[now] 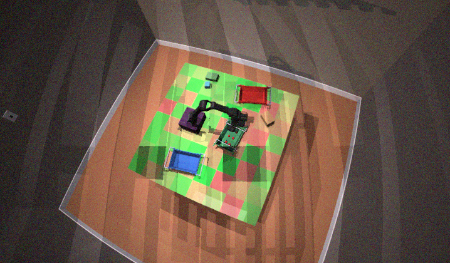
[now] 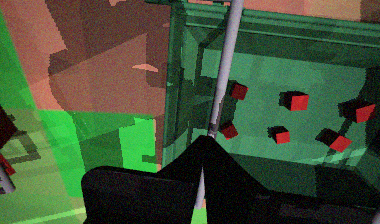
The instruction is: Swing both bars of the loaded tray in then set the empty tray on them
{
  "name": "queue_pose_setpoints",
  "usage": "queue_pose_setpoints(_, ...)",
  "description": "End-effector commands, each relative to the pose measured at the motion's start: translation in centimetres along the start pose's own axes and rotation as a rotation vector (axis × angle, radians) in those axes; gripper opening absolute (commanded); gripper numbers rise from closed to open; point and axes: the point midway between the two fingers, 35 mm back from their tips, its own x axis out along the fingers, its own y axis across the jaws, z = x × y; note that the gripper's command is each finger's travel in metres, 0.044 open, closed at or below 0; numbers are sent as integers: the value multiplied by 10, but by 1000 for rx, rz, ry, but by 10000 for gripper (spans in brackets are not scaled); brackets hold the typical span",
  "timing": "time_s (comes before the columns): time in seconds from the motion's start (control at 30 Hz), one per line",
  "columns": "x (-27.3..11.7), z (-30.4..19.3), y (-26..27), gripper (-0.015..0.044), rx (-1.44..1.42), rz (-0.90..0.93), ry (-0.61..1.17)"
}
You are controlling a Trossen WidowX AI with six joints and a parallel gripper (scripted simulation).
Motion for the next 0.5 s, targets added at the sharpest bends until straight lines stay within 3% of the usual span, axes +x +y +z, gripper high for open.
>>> queue_pose_setpoints(0.0, 0, 0, 0, 0, 0, 0, 0)
queue_pose_setpoints(0.4, 0, 0, 0, 0, 0, 0, 0)
queue_pose_setpoints(0.47, 0, 0, 0, 53, 0, 0, 0)
